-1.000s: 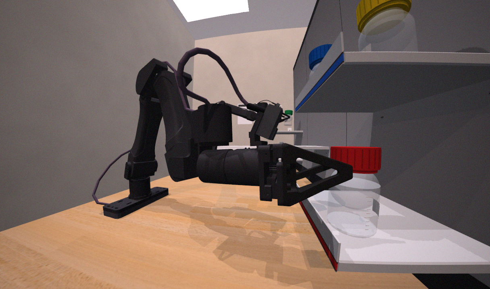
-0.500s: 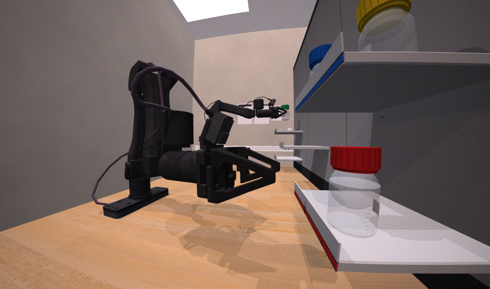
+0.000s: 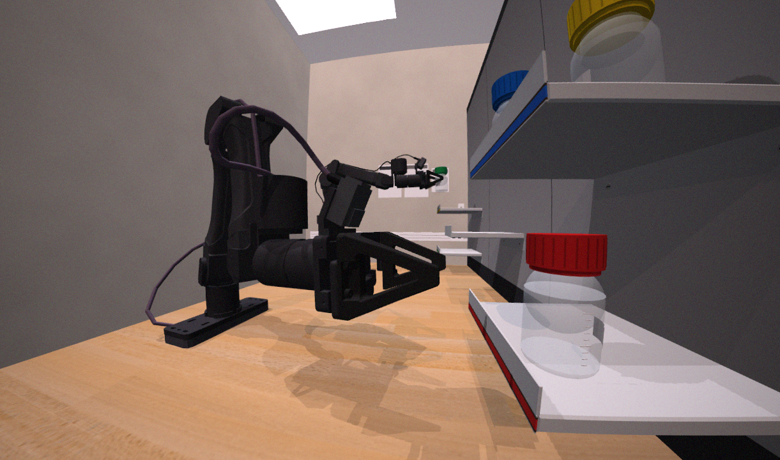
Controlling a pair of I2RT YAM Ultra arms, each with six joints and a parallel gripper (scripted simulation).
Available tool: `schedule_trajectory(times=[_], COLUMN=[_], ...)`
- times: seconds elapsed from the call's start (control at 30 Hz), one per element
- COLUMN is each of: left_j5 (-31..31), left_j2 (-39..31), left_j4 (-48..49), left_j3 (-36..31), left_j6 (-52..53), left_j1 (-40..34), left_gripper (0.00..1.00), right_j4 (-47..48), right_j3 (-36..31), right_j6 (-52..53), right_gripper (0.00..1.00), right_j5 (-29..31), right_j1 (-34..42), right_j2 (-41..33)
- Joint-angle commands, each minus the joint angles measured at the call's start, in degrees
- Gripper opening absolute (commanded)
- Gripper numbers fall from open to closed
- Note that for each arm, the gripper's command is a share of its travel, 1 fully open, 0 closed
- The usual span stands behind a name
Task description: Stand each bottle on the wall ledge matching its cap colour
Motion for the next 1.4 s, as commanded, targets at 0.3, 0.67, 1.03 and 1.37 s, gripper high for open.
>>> schedule_trajectory(times=[0.3, 0.67, 1.03, 1.37], left_j5=[1.6, 2.5, 3.3, 3.2], left_j2=[-11.7, -17.0, -18.3, -18.4], left_j4=[-0.8, -4.3, -7.2, -5.6], left_j3=[-7.6, -11.9, -14.3, -13.7], left_j6=[-0.3, -0.4, -0.5, -0.4], left_j1=[1.4, 2.1, 2.4, 2.4], left_gripper=[0.52, 0.52, 0.52, 0.52], right_j4=[0.4, 0.4, -0.6, -17.5], right_j3=[0.1, 0.1, 0.1, 0.5], right_j6=[-0.4, -0.4, -0.4, -0.7], right_gripper=[0.72, 0.72, 0.84, 1.00], right_j5=[-0.5, -0.5, -1.0, -1.8], right_j1=[0.0, 0.0, 0.0, -0.8], right_j2=[-0.8, -0.8, -1.3, -9.5])
